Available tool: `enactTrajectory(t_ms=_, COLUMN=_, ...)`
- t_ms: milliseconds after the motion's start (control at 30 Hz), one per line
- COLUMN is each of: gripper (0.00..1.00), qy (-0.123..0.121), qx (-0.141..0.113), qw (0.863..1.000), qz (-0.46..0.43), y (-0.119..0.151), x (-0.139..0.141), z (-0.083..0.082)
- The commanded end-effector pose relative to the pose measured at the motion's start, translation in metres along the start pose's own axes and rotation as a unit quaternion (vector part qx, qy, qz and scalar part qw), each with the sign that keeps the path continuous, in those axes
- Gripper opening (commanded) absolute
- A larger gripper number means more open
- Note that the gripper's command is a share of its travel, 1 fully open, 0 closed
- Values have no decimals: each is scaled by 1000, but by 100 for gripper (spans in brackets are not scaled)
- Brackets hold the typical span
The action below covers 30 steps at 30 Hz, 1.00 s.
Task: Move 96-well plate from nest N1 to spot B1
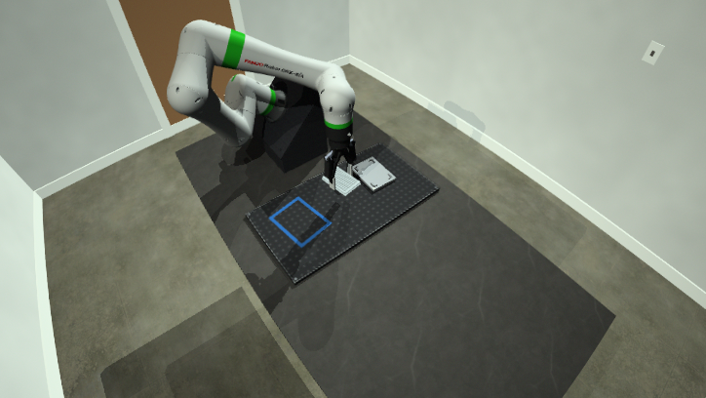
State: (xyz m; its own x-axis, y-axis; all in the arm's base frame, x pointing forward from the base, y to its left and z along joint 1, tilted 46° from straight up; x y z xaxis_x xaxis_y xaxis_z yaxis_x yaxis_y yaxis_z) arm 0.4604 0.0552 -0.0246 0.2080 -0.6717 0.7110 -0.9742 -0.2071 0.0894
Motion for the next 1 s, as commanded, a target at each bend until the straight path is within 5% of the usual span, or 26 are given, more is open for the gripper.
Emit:
enactTrajectory(t_ms=0, gripper=0, qy=0, qx=0, qw=1000, qz=0, y=1, x=13, z=0)
enactTrajectory(t_ms=967, gripper=0, qy=0, qx=0, qw=1000, qz=0, y=6, x=96, z=3)
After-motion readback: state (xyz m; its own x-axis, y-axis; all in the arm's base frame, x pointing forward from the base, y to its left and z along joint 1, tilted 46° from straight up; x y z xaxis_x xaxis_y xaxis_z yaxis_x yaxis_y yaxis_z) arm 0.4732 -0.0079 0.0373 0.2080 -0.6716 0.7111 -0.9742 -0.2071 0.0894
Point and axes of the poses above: the point where the finger pads meet when closed, its own z axis out along the fingers, its own x axis across the jaws, y = z × x, the point moved 7 cm from there along -z, back along the fingers, and after that the axes turned 2 degrees about z, right-handed, at the moved point
